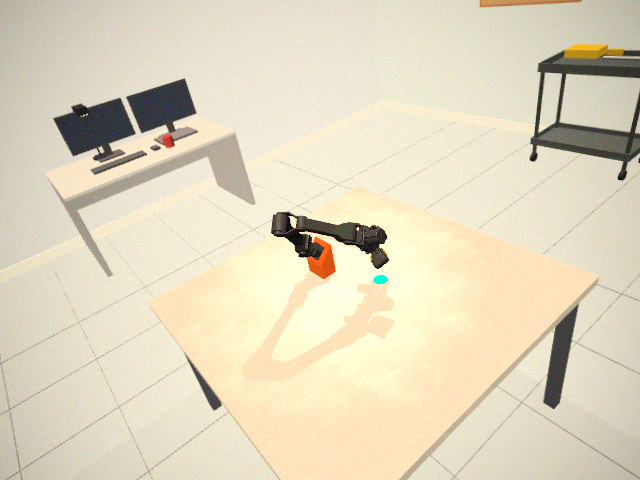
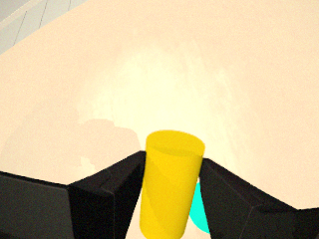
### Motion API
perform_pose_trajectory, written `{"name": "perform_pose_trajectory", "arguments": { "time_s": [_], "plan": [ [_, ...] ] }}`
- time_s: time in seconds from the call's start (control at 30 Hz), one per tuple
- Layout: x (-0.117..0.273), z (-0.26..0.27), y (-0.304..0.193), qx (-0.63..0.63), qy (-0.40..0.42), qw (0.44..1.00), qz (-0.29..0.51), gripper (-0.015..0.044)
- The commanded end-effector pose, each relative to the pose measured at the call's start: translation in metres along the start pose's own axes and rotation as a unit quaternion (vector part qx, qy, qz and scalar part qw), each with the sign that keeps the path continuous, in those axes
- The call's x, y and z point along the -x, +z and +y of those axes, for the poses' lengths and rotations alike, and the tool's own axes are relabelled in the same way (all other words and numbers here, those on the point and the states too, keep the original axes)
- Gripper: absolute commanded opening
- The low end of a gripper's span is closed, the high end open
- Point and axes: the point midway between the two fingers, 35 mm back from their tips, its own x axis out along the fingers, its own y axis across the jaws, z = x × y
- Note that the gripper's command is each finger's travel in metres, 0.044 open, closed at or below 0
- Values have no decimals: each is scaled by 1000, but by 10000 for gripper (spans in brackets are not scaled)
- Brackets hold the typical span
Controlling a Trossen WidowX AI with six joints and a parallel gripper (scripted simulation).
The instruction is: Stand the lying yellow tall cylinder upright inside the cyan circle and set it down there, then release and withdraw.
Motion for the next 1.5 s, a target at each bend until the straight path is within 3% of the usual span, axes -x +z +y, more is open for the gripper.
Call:
{"name": "perform_pose_trajectory", "arguments": {
  "time_s": [0.0, 1.47],
  "plan": [
    [0, 0, -1, 2, 3, 1000, -19, 105],
    [8, -4, -3, 34, 1, 983, -180, 105]
  ]
}}
